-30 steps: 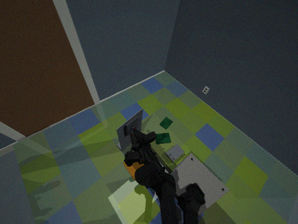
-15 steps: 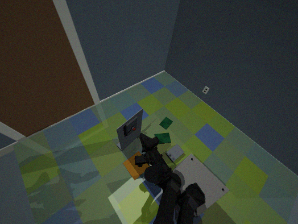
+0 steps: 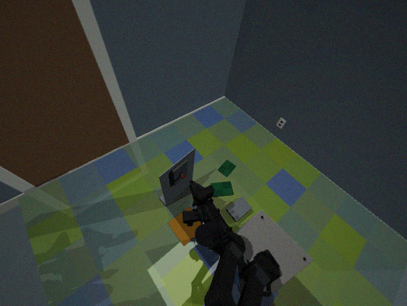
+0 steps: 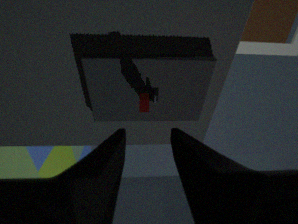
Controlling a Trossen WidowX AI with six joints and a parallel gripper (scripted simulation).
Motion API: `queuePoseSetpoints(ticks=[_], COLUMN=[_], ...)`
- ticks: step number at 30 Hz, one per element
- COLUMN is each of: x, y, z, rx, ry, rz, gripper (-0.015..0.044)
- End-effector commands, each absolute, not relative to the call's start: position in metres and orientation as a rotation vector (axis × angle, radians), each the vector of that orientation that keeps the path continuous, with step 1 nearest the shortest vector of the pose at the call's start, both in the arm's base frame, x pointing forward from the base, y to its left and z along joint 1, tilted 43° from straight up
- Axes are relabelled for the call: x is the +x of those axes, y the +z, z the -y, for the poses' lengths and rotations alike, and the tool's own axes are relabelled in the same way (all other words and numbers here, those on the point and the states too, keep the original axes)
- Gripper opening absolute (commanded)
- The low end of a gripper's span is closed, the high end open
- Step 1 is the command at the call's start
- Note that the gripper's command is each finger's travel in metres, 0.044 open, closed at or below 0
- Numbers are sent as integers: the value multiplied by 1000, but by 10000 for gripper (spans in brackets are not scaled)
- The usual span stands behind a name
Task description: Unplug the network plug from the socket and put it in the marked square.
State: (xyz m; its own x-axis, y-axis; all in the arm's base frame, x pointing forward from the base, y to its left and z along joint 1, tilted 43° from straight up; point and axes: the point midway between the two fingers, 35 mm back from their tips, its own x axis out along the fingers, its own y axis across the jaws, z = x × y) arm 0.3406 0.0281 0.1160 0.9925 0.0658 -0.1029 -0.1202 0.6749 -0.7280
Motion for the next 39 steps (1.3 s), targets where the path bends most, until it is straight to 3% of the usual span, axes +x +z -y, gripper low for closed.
queuePoseSetpoints(ticks=[1, 28, 39], x=[347, 385, 385], y=[117, 120, 120], z=[-29, -40, -40], rx=[-827, -827, -827], ry=[101, 100, 100], rz=[-70, -67, -67], gripper=[156, 156, 83])
